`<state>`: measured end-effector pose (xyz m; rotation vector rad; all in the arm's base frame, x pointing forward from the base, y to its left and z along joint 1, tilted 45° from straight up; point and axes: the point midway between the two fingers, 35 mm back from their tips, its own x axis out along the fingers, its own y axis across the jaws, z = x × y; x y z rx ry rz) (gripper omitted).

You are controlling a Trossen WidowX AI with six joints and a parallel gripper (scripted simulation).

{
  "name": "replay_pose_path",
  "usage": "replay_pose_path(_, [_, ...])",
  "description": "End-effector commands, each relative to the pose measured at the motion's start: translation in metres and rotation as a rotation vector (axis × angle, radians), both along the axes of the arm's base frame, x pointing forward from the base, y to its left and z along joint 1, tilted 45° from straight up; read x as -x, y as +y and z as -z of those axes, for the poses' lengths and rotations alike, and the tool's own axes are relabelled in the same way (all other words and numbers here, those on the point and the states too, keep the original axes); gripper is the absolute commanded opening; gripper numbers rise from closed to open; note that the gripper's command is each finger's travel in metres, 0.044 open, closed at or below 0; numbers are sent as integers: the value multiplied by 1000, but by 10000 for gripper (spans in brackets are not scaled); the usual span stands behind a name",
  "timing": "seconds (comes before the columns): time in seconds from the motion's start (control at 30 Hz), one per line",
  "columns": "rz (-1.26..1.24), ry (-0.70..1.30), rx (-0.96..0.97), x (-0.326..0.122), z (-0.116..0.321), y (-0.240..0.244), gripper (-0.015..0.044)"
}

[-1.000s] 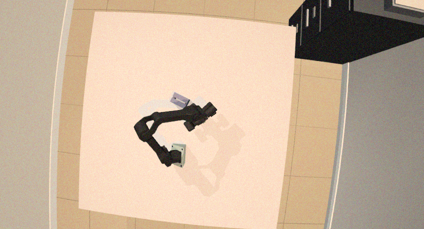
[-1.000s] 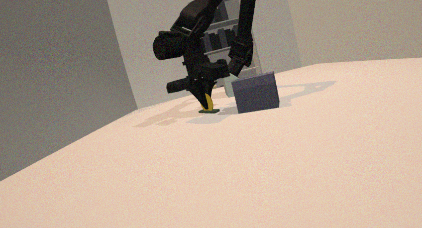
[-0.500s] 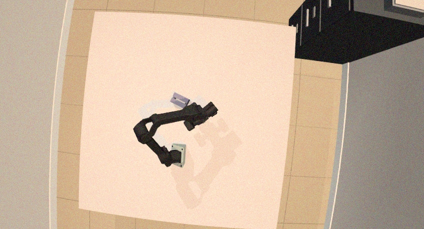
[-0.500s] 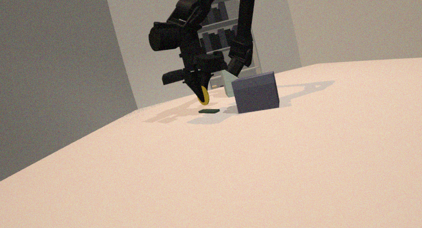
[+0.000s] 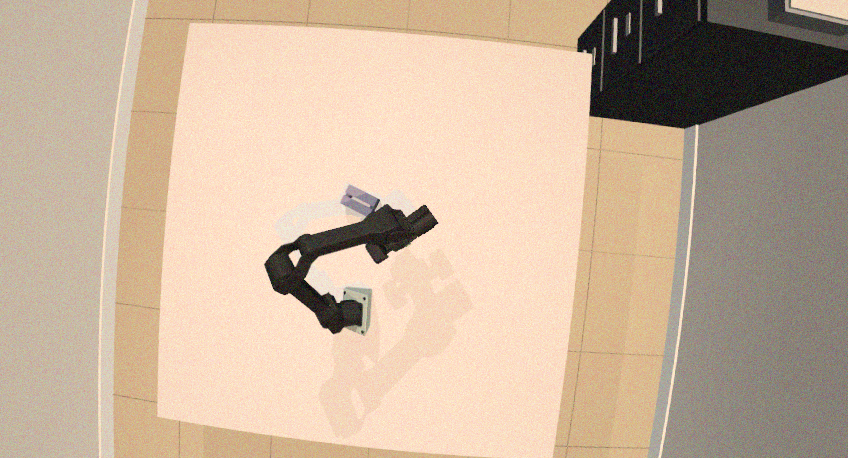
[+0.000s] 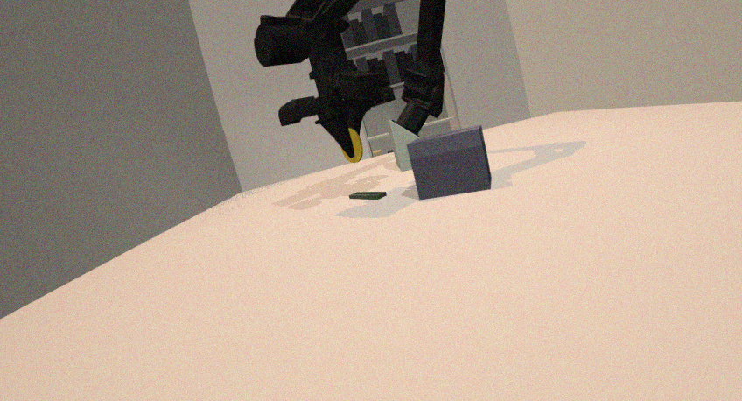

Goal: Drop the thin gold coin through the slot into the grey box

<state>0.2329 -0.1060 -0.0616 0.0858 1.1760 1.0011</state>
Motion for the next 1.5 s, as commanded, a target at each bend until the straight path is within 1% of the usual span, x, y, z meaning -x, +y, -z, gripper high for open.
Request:
replay_pose_path(0.0, [-8,-4,2,1,-6,-6,0])
replay_pose_path(0.33, [-15,-11,-4,4,-26,-21,0])
replay_pose_path(0.47, [-31,-26,-4,4,-27,-22,0])
replay_pose_path(0.97, [-369,-348,9,2,-25,-26,0])
replay_pose_path(1.47, [-369,-342,19,-10,-34,-18,0])
